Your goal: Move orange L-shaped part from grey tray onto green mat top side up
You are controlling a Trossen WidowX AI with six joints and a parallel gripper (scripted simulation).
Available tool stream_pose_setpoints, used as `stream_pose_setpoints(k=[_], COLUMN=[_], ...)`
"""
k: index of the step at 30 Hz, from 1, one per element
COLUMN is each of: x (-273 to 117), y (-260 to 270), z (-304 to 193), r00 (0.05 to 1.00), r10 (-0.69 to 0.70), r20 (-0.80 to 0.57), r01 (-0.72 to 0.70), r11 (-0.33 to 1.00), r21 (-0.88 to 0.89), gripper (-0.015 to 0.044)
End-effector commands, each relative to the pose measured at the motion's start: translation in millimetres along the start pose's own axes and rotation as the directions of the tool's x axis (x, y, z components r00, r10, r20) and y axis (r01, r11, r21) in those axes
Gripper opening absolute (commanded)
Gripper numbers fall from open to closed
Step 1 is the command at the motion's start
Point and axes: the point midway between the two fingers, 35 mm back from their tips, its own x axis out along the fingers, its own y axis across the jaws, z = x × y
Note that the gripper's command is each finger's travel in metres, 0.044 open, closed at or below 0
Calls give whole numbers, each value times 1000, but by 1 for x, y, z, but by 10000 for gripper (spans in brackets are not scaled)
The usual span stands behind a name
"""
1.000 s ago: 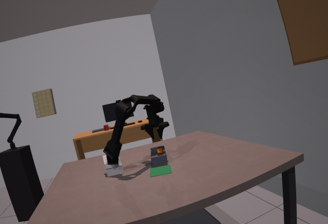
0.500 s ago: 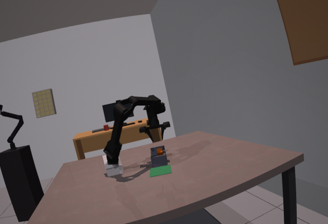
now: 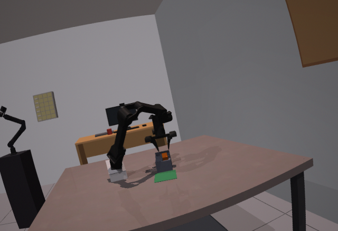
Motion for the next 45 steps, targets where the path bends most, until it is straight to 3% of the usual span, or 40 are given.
stream_pose_setpoints(k=[1,26,32,41,43,45], x=[7,45,41,41,41,41], y=[0,0,0,0,0,0], z=[-1,-2,-1,-1,-1,-1], r00=[1000,1000,1000,1000,1000,1000], r10=[0,-1,1,1,1,1], r20=[-5,-7,-2,-2,-2,-2], r01=[0,1,-1,-1,-1,-1], r11=[1000,1000,1000,1000,1000,1000], r21=[-2,-1,0,0,0,0], gripper=[280,280,122,62,10,0])
